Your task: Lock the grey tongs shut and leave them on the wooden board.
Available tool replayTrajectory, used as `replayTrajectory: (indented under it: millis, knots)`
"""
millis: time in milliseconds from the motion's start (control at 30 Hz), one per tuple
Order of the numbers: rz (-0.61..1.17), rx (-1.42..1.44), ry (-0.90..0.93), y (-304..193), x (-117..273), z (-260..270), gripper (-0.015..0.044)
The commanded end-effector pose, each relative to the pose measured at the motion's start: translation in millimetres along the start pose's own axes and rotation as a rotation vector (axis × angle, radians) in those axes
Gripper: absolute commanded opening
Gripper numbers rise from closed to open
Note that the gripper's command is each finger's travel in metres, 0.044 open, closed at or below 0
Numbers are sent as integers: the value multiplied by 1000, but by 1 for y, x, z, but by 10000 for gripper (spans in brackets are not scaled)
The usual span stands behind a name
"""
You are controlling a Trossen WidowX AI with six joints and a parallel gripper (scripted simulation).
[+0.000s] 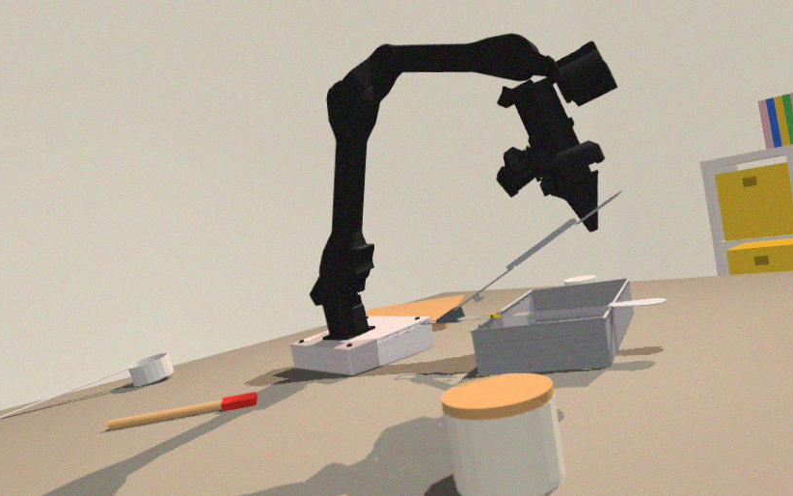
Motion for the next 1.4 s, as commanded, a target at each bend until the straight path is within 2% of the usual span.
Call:
replayTrajectory:
  millis: [0,633,1367]
  knots:
    - [-260,-274,54,52,14,-9,-150]
    - [-265,-280,56,53,13,-10,-150]
    - [-265,-284,59,60,-22,-12,-150]
Point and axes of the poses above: the point midway between the two fingers, 35 mm back from their tips, its own x axis back along the fingers, its own z axis across the jaws, y = z × x, the point moved 6 cm from there along x, back along the fingers, and after that the axes turned 8 degrees about -x, right-handed, at the moved point
